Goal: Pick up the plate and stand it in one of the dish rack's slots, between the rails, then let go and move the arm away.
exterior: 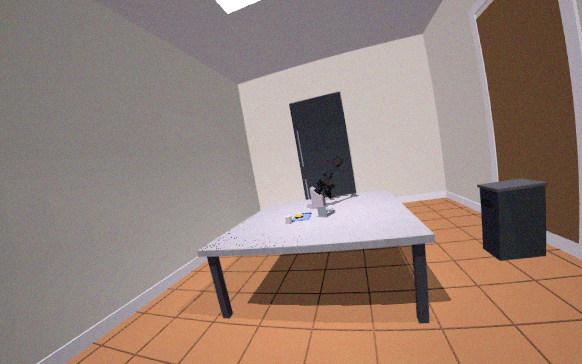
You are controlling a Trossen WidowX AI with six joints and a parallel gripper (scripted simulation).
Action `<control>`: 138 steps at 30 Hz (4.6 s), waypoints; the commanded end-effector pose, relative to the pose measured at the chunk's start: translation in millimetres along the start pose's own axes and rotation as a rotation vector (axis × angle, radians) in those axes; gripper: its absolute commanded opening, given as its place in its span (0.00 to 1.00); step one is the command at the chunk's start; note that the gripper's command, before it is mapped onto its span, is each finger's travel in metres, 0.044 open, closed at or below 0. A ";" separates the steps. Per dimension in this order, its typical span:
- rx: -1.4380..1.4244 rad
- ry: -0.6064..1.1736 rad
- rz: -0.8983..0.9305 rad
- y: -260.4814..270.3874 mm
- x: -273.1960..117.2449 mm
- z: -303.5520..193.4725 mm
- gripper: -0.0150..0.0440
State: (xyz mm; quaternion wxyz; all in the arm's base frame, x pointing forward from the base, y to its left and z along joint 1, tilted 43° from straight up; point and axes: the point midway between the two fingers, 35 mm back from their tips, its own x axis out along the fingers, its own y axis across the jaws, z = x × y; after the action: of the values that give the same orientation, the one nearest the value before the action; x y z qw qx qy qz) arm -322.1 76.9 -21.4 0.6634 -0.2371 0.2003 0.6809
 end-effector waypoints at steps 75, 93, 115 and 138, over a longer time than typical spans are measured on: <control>-1.793 0.079 0.649 -161.1 -245.5 -233.2 0.93; -2.173 -0.016 0.781 -241.7 -274.5 -254.9 0.93; -2.793 -0.156 0.863 -360.0 -279.5 -263.3 0.93; -3.387 -0.332 0.859 -474.9 -252.9 -240.7 0.93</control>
State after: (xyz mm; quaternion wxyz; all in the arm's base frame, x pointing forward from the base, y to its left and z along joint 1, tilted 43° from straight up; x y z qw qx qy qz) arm 155.5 -254.0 -48.8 0.4748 0.4860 0.6810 -0.2732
